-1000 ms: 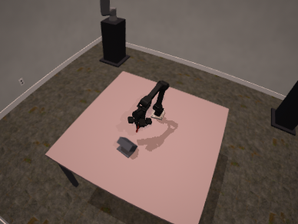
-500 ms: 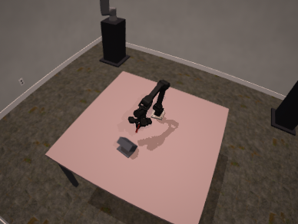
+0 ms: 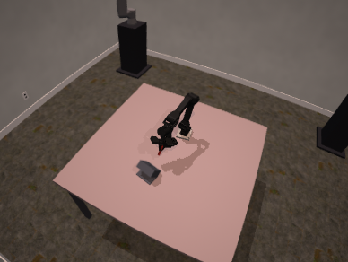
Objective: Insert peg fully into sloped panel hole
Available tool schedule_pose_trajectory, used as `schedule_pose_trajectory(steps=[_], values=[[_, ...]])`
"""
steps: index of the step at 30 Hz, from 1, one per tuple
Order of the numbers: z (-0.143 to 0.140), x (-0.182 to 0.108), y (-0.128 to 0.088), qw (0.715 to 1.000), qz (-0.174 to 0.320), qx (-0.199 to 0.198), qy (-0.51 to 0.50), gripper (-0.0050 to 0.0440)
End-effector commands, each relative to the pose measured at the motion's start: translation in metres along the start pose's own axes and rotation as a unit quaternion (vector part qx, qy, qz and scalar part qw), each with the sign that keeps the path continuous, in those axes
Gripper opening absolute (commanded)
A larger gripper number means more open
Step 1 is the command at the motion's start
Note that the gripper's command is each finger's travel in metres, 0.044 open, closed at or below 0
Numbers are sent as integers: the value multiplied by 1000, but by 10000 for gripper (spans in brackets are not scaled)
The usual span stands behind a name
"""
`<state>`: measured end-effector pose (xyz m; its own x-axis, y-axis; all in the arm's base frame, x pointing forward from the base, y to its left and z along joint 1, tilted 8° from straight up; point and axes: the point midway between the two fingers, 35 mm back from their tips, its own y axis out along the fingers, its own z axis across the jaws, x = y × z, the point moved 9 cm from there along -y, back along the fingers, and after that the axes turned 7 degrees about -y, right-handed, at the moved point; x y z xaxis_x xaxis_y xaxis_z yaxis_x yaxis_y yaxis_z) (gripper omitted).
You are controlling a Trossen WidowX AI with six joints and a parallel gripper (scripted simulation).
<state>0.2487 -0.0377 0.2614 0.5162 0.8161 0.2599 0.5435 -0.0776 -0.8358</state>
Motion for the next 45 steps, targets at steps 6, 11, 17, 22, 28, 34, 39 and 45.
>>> schedule_pose_trajectory(steps=[6, 11, 17, 22, 28, 34, 39, 45], values=[[3, -1, -6, 999, -14, -33, -28, 0], [5, -2, -6, 998, -18, -46, -44, 0], [7, -2, -6, 997, -22, -56, -57, 0], [9, -3, -6, 995, -26, -69, -72, 0], [12, -4, -6, 992, -30, -85, -91, 0], [14, -4, -6, 989, -32, -96, -103, 0], [16, -5, -6, 986, -35, -109, -119, 0], [19, -6, -6, 982, -38, -125, -137, 0]])
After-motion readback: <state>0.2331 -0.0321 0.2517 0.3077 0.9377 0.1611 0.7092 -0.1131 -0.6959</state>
